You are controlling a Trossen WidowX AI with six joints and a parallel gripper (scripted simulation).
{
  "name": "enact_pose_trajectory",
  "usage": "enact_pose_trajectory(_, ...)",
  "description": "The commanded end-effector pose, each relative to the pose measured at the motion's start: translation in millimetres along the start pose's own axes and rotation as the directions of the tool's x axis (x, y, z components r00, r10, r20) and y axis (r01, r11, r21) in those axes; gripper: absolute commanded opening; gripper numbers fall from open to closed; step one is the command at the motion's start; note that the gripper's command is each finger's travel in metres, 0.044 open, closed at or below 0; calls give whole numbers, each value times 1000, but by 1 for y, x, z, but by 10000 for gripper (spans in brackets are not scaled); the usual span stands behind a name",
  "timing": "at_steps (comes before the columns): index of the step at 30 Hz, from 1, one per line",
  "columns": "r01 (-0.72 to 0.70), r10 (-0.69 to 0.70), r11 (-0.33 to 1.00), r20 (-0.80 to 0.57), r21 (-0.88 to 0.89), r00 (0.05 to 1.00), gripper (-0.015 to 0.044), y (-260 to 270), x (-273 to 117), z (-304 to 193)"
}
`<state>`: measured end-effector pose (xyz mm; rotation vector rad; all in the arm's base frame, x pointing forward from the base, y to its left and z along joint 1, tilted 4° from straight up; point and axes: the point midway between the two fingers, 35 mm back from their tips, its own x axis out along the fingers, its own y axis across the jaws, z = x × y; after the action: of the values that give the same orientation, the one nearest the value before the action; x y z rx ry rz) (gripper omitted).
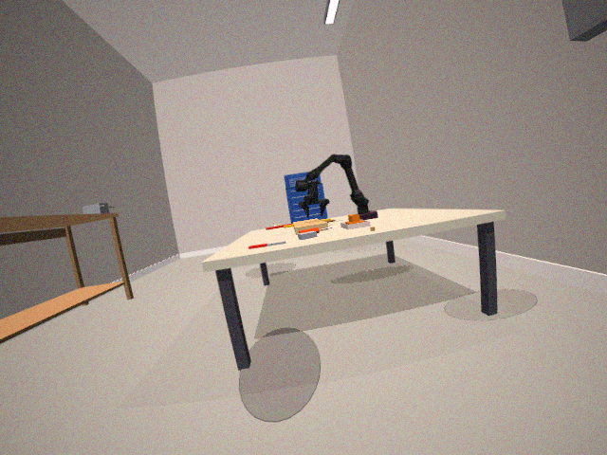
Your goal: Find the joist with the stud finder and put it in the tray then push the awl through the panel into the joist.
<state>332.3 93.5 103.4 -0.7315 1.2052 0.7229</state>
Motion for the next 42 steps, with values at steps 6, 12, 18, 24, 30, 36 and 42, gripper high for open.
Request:
enact_pose_trajectory(6, 44, -11, 956, -114, 291, 993, 440, -83, -1, -120)
enact_pose_trajectory(12, 70, 15, 873, -171, 482, 985, 440, -108, -9, -216)
enact_pose_trajectory(18, 90, 61, 751, -204, 654, 977, 440, -104, -21, -313)
enact_pose_trajectory(24, 93, 73, 716, -208, 692, 975, 440, -98, -24, -336)
enact_pose_trajectory(30, 93, 74, 716, -207, 692, 976, 440, -97, -23, -329)
enact_pose_trajectory(36, 92, 74, 716, -206, 692, 976, 440, -97, -21, -325)
enact_pose_trajectory(42, 92, 74, 716, -206, 692, 976, 440, -97, -12, -327)
